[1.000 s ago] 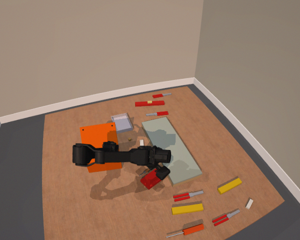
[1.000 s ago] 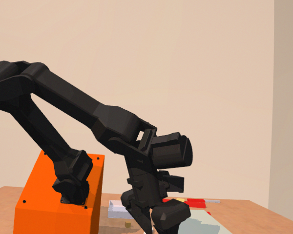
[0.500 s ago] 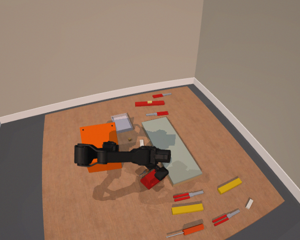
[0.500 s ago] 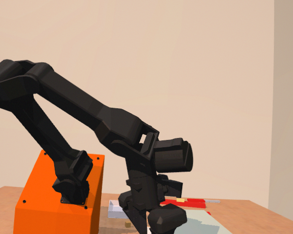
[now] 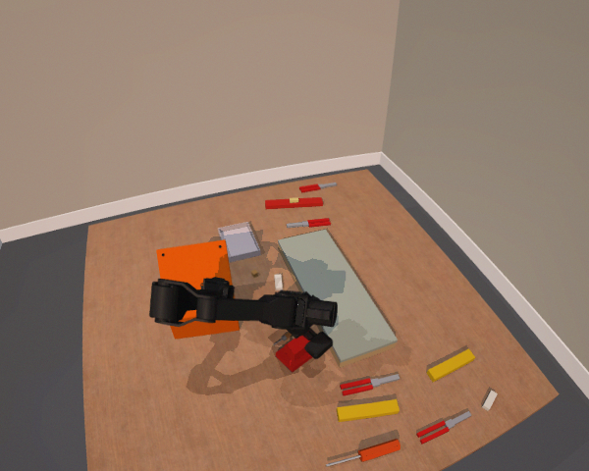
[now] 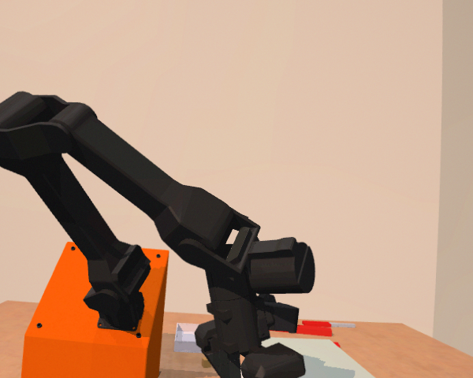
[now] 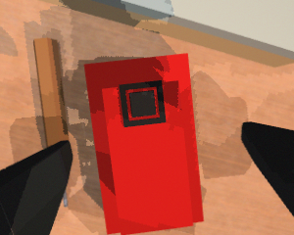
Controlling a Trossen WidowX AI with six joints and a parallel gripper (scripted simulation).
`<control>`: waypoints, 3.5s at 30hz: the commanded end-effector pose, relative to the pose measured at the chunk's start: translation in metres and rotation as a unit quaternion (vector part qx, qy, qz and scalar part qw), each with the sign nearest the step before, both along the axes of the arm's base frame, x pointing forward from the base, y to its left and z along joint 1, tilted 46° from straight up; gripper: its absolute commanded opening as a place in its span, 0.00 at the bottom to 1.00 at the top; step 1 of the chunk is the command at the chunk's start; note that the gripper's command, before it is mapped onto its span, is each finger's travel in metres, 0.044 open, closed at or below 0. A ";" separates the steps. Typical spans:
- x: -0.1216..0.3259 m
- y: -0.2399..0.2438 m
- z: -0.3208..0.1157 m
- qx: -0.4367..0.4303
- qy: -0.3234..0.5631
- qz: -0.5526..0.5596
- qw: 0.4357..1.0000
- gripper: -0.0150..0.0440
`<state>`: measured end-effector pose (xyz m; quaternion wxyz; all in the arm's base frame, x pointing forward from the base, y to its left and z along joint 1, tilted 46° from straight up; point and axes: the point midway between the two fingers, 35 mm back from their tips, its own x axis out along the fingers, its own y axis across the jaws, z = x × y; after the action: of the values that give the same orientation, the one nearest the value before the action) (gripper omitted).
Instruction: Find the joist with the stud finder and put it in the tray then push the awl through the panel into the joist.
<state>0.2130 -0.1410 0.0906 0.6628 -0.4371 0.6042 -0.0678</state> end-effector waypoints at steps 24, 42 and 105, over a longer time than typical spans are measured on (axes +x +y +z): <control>-0.004 -0.023 -0.027 0.001 0.009 0.003 1.000 0.96; -0.004 -0.023 -0.027 0.001 0.009 0.003 1.000 0.75; 0.049 0.052 0.061 0.004 -0.037 -0.041 0.998 0.25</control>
<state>0.2472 -0.0895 0.1454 0.6744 -0.4138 0.6041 -0.0950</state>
